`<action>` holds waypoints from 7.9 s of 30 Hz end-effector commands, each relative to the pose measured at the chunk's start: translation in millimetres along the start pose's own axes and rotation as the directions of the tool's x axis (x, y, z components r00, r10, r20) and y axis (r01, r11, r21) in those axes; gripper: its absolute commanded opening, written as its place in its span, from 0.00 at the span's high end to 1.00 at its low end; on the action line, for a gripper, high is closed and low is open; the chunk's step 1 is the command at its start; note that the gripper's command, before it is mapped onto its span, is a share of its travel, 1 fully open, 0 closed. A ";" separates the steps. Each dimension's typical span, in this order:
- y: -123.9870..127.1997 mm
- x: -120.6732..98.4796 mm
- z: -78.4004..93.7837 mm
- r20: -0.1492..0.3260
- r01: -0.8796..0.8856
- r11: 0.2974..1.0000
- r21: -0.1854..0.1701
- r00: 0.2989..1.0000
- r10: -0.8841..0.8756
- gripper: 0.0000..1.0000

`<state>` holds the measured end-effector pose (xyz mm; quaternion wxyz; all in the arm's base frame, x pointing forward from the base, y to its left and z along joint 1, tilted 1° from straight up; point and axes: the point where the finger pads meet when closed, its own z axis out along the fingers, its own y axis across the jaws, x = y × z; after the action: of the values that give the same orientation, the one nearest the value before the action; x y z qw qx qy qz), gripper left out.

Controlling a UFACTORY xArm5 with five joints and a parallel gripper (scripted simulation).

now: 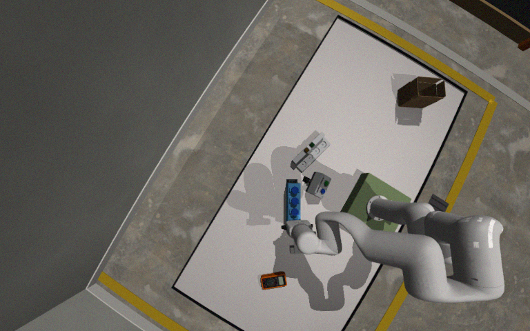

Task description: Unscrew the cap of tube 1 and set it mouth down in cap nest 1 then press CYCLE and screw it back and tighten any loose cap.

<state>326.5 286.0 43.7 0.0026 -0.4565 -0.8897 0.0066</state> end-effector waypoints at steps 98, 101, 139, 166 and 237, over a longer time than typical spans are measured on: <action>1.1 0.2 -2.0 0.005 0.666 0.746 0.001 0.746 -0.666 0.54; 1.1 0.2 -2.0 0.005 0.666 0.746 0.001 0.746 -0.666 0.54; 1.1 0.2 -2.0 0.001 -0.746 0.666 -0.005 0.666 0.746 0.54; 1.1 0.2 -2.0 0.001 -0.676 0.737 -0.005 0.737 0.676 1.00; 1.1 0.2 -2.7 0.004 0.115 0.993 -0.003 0.993 -0.115 0.54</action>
<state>326.5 286.0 45.3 0.0038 -0.2921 -0.9564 0.0061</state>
